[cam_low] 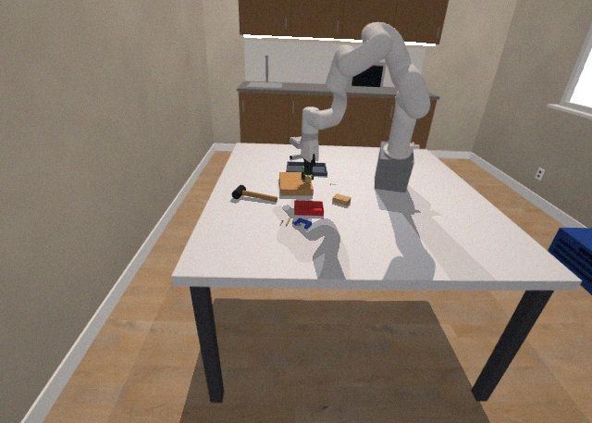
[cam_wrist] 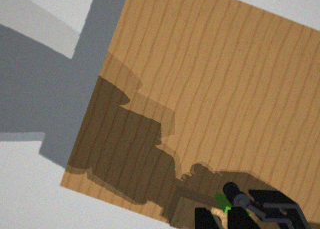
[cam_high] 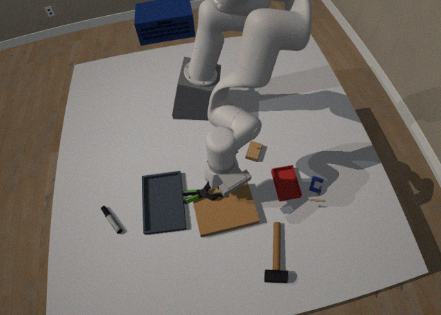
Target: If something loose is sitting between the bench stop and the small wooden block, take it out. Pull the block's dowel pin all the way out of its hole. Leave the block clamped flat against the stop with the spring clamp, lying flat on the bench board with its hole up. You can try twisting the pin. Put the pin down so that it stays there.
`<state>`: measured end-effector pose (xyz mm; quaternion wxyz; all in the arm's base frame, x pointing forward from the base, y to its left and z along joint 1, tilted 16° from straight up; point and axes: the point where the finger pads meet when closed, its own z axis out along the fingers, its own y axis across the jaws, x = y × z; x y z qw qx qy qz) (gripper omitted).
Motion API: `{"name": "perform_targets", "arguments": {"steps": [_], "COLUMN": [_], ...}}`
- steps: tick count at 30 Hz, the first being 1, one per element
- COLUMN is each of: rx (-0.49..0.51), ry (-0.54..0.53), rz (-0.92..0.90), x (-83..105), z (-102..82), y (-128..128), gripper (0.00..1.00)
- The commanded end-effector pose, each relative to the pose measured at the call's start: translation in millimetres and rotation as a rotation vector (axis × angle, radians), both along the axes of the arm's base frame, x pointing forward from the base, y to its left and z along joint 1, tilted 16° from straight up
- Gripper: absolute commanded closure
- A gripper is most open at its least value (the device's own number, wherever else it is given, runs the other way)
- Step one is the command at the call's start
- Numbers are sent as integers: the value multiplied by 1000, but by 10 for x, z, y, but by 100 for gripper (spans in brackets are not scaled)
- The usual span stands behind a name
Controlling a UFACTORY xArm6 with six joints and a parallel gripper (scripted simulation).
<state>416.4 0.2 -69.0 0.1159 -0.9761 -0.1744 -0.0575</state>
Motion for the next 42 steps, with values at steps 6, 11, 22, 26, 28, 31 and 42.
{"name": "perform_targets", "arguments": {"steps": [6, 11, 22, 26, 28, 31, 42], "rx": [-7, -15, -8, -2, 1, 2, 18], "ry": [-68, -92, -70, -52, -43, -39, 10], "rz": [192, 282, 199, 130, 96, 78, -108], "x": [15, 14, 14, 14, 14, 14, 14], "z": [14, 15, 21, 22, 23, 23, 25], "y": [-5, -6, -7, -8, -8, -8, -8], "gripper": [100, 100, 100, 100, 100, 100, 100]}}
